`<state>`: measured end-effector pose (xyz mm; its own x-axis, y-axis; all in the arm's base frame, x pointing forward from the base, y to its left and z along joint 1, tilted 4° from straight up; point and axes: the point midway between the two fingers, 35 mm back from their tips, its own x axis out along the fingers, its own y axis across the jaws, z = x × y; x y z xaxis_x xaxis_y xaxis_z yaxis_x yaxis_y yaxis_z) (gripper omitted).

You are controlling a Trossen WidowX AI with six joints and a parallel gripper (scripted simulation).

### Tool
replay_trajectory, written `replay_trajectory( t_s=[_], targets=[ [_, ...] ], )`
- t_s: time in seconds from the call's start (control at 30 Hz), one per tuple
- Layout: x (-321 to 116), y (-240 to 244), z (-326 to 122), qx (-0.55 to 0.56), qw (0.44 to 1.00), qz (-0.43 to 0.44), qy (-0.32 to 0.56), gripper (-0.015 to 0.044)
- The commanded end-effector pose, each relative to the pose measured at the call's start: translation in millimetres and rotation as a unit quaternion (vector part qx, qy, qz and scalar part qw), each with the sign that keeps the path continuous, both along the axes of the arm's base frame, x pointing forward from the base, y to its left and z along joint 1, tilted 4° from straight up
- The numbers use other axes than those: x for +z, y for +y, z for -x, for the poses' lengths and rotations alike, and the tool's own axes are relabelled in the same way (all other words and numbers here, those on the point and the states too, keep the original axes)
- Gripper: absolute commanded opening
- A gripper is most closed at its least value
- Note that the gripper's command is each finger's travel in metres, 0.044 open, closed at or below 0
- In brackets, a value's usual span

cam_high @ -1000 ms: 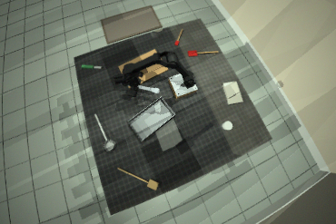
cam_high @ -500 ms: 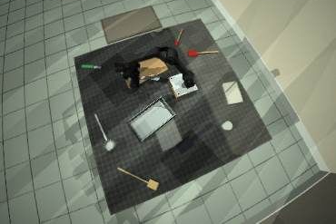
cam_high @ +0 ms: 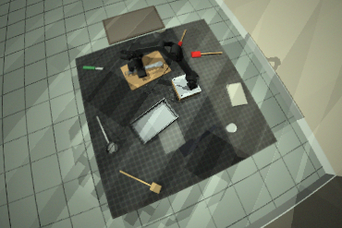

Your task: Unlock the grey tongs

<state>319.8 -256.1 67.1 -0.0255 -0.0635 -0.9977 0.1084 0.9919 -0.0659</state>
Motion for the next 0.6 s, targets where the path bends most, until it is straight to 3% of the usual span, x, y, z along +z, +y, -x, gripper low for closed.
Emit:
replay_trajectory(
  t_s=[0.0,0.23,0.57],
  targets=[
    [3.4,-18.1,12.6,0.038,0.999,0.003,0.004,-0.0150],
    [6.0,-45.6,37.0,0.102,0.995,0.003,0.010,-0.0150],
    [6.3,-46.4,37.6,0.103,0.995,0.002,0.007,-0.0150]
  ],
)
